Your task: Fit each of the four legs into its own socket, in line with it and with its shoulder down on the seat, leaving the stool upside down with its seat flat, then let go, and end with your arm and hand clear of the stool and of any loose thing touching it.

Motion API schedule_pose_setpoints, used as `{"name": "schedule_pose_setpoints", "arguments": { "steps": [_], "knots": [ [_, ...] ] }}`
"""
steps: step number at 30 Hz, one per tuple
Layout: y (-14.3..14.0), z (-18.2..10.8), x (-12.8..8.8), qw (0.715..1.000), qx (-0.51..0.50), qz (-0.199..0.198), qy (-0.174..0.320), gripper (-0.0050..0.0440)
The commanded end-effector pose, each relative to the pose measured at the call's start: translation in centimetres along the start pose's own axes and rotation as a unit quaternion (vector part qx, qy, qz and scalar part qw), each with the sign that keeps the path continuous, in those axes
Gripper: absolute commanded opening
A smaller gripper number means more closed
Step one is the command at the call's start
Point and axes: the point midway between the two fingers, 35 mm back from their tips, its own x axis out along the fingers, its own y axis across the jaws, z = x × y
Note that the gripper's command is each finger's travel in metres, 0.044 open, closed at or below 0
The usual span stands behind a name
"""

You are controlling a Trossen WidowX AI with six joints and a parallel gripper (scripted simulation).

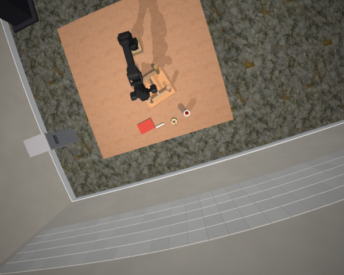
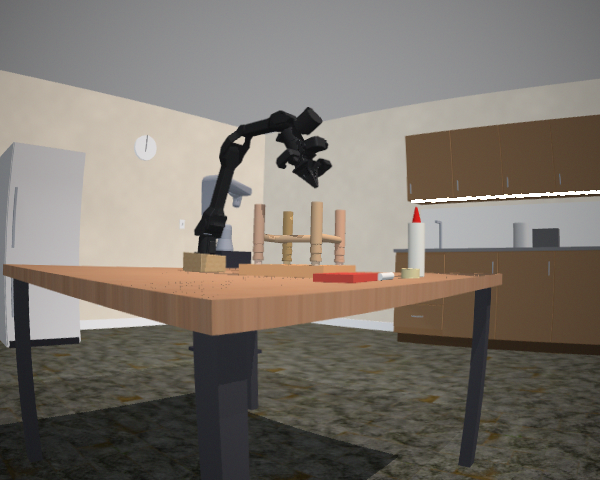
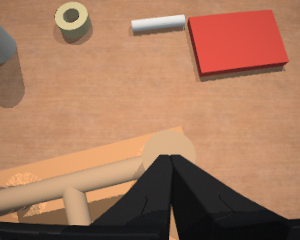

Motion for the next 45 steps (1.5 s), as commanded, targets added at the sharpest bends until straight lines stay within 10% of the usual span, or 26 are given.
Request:
{"name": "schedule_pose_setpoints", "arguments": {
  "steps": [1,45],
  "knots": [
    [-0.3,0.3,0.4,1.0,0.005,-0.003,0.0,0.0],
    [-0.4,-2.1,4.6,1.0,0.005,-0.003,0.0,0.0]
  ]
}}
